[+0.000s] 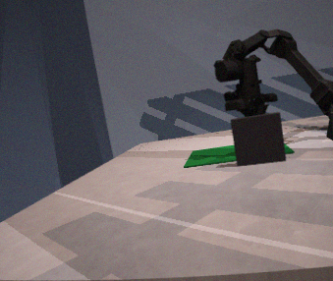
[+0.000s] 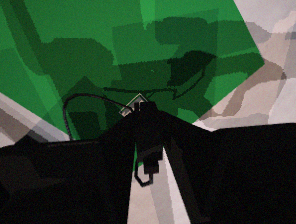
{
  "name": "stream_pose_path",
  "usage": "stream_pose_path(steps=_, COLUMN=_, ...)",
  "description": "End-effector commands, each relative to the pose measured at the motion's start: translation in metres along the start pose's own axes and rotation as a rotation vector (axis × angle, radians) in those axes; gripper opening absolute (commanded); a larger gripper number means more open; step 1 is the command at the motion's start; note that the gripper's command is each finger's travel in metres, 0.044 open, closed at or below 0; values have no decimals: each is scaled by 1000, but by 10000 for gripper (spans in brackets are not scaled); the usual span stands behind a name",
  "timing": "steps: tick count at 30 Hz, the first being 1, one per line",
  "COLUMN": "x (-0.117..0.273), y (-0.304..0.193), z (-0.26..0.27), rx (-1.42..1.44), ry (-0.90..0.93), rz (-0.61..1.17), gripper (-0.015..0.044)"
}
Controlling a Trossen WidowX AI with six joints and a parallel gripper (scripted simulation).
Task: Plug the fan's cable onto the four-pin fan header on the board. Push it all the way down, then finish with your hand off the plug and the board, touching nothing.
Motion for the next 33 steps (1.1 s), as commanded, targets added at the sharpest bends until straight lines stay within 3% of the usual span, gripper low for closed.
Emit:
stream_pose_path(steps=1, x=1, y=-4, z=2, rx=-130, ry=4, rz=1, gripper=0)
stream_pose_path(steps=23, x=-1, y=-18, z=9, rx=-861, ry=3, rz=2, gripper=0)
stream_pose_path(steps=33, x=1, y=-16, z=6, rx=-883, ry=3, rz=2, gripper=0)
Point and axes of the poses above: the point midway between the two fingers, 35 mm back from their tips, its own x axis back along the fingers, its own z axis across the jaws, y = z × x, the point moved 3 cm from there along x, back along the fingers, and after that the axes turned 2 degrees about -x, right-handed, at the moved point
